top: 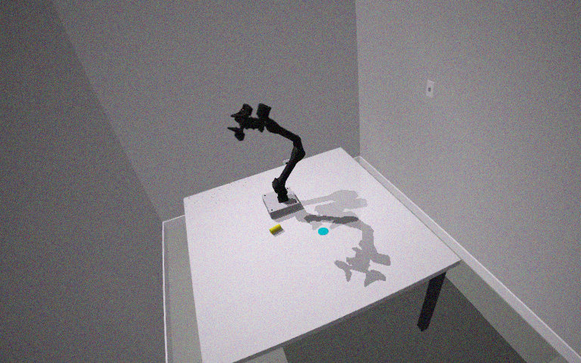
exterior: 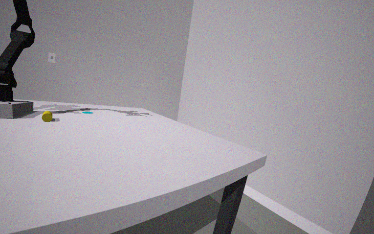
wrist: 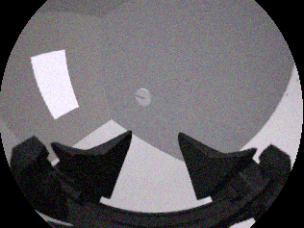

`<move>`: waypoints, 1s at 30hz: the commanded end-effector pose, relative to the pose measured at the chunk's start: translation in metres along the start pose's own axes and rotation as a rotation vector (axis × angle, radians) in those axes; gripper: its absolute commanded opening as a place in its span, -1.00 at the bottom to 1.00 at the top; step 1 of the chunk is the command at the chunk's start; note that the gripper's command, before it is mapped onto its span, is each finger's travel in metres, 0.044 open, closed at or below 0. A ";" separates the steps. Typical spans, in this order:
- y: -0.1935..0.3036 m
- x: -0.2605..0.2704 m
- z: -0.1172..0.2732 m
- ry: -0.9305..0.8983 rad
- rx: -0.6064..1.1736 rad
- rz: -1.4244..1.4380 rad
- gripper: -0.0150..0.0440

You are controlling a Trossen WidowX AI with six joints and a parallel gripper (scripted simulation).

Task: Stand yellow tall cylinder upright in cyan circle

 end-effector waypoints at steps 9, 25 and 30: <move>0.012 -0.059 -0.033 0.216 0.106 -0.016 0.56; 0.052 -0.134 -0.059 0.499 0.308 0.017 0.56; 0.068 -0.156 -0.063 0.583 0.383 0.040 0.56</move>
Point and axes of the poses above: the point midway between the two fingers, 35 mm back from their tips, its own z axis back along the fingers, its own x axis across the jaws, y = z × x, the point moved 9 cm from there along z, back along the fingers, and after that the axes turned 2 degrees about z, right-handed, at the moved point
